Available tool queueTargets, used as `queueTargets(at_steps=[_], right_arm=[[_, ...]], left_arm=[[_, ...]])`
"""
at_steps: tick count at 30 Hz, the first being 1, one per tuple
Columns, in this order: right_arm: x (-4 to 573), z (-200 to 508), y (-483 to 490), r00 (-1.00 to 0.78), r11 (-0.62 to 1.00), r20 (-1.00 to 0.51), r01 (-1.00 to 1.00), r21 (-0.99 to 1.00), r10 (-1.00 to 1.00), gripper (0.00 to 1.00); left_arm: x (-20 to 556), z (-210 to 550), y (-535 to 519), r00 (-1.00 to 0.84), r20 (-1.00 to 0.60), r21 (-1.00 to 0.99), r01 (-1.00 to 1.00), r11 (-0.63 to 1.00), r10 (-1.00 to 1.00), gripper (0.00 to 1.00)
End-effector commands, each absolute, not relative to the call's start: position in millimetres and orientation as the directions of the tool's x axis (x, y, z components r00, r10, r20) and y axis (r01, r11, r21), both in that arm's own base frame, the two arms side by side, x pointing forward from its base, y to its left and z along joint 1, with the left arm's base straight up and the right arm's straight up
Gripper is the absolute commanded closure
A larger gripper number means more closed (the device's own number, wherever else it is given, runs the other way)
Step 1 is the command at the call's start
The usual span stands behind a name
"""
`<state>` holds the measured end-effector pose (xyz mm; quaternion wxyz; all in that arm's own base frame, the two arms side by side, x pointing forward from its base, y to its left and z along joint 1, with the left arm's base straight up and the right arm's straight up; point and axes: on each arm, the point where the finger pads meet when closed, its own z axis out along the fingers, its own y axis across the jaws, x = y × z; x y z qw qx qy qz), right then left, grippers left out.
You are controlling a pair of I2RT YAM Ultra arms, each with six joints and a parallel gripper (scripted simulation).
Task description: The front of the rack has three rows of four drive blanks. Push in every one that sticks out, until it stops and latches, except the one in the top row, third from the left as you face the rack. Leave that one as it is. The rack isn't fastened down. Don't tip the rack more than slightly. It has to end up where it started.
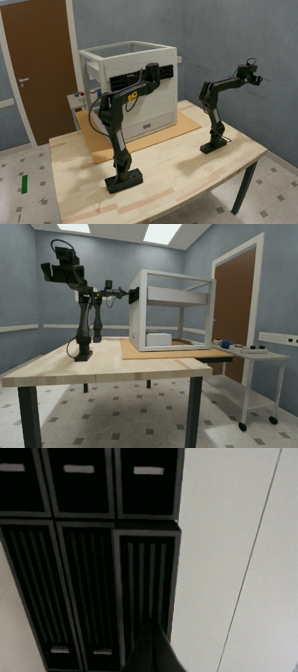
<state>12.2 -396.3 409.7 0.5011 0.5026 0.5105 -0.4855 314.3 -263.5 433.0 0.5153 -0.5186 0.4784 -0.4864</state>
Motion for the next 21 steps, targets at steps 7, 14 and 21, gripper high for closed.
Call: queueTargets(at_steps=[7,14,21], right_arm=[[9.0,415.9,-397.8,0.000,0.020,-1.000,1.000,0.000,0.000,0.00],[9.0,415.9,-397.8,0.000,0.020,-1.000,1.000,0.000,0.000,0.00],[9.0,415.9,-397.8,0.000,0.020,-1.000,1.000,0.000,0.000,0.00]], left_arm=[[320.0,439.1,-263.1,0.072,0.007,-1.000,0.003,-0.007,-0.997,1.00],[319.8,443.3,-260.3,0.071,0.017,-1.000,0.008,-0.017,-0.997,1.00],[319.5,443.6,-259.7,0.073,0.018,-1.000,0.009,-0.018,-0.997,1.00]])
